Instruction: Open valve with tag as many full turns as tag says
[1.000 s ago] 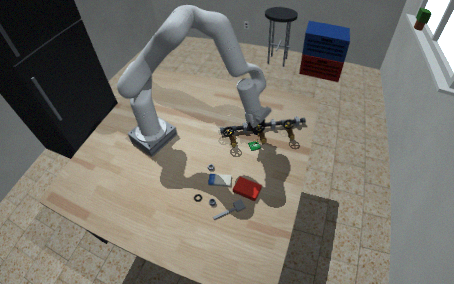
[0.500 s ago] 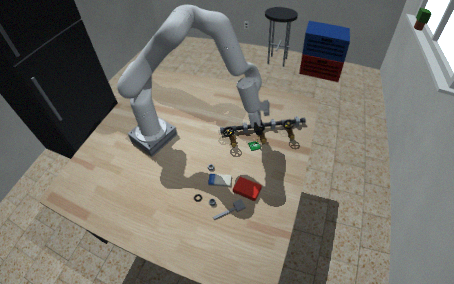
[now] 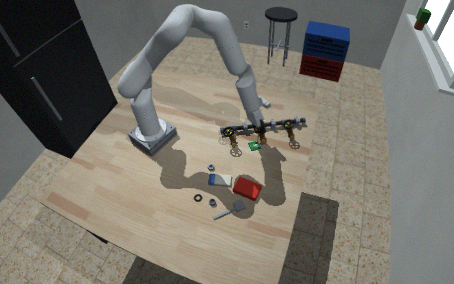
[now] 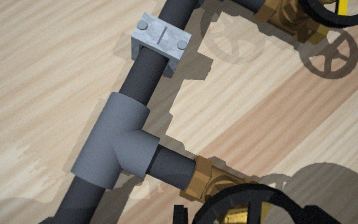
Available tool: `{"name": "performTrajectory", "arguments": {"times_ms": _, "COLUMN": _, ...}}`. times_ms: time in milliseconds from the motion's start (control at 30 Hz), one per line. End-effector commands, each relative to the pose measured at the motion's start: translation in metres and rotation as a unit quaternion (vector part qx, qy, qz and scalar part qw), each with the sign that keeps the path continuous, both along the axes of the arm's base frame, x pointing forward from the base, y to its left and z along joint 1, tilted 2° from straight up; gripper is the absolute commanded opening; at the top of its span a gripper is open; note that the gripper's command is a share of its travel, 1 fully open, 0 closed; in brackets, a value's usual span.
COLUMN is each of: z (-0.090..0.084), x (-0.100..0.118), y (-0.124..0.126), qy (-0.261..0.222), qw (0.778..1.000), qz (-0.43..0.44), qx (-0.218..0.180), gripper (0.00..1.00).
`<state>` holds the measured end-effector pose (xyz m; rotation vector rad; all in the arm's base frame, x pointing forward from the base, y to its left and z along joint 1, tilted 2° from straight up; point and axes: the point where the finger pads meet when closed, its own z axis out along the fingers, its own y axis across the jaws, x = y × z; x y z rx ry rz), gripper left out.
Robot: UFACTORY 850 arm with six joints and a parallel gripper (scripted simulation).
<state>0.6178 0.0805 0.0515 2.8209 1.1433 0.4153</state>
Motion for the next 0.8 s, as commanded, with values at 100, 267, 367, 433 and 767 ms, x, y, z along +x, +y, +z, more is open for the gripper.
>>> {"name": "performTrajectory", "arguments": {"times_ms": 100, "z": 0.0011, "x": 0.0011, "y": 0.0001, "qy": -0.015, "qw": 0.980, "qz": 0.198, "qx": -0.026, "gripper": 0.00}}
{"name": "performTrajectory", "arguments": {"times_ms": 267, "z": 0.0011, "x": 0.0011, "y": 0.0001, "qy": -0.020, "qw": 0.964, "qz": 0.263, "qx": -0.035, "gripper": 0.00}}
{"name": "performTrajectory", "arguments": {"times_ms": 367, "z": 0.0011, "x": 0.0011, "y": 0.0001, "qy": -0.020, "qw": 0.963, "qz": 0.267, "qx": -0.036, "gripper": 0.00}}
{"name": "performTrajectory", "arguments": {"times_ms": 433, "z": 0.0011, "x": 0.0011, "y": 0.0001, "qy": -0.020, "qw": 0.963, "qz": 0.268, "qx": -0.036, "gripper": 0.00}}
{"name": "performTrajectory", "arguments": {"times_ms": 767, "z": 0.0011, "x": 0.0011, "y": 0.0001, "qy": -0.020, "qw": 0.963, "qz": 0.268, "qx": -0.036, "gripper": 0.00}}
